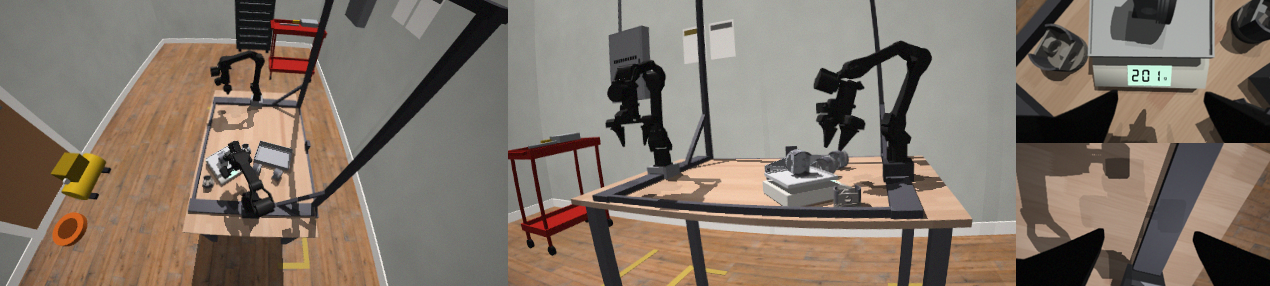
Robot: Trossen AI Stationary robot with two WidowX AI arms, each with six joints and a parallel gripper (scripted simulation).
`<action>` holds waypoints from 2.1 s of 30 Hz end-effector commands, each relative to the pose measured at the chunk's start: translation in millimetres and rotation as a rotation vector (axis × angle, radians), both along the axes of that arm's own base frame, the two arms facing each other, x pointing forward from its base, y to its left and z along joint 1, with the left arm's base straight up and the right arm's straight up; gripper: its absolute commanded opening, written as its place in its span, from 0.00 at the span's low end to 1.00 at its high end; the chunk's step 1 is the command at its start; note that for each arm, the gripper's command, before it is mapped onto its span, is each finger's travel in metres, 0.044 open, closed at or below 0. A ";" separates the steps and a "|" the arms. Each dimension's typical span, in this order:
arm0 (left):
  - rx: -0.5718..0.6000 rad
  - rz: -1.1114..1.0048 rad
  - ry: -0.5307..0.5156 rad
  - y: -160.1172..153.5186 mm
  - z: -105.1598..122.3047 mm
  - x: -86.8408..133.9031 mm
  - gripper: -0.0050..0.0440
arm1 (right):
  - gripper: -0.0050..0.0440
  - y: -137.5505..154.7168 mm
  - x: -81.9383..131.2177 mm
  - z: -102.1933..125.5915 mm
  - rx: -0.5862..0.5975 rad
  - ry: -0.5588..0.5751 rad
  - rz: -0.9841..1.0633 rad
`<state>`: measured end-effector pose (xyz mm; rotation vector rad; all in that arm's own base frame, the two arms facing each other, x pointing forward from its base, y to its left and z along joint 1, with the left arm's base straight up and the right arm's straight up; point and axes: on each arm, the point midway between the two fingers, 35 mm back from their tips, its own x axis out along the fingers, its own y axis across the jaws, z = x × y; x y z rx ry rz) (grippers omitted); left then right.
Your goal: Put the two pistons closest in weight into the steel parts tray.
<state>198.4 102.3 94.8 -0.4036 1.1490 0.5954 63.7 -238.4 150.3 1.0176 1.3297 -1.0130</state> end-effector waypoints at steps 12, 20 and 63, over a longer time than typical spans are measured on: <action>0.007 -0.003 -0.025 4.9 11.2 7.2 0.87 | 0.92 -4.8 1.1 8.2 -0.030 -0.011 -0.001; 0.005 -0.003 -0.023 5.0 10.8 7.0 0.87 | 0.92 -4.8 1.1 8.2 -0.030 -0.011 -0.001; -0.090 -0.054 0.138 24.6 32.2 24.2 0.87 | 0.92 -4.8 1.1 8.2 -0.030 -0.011 -0.001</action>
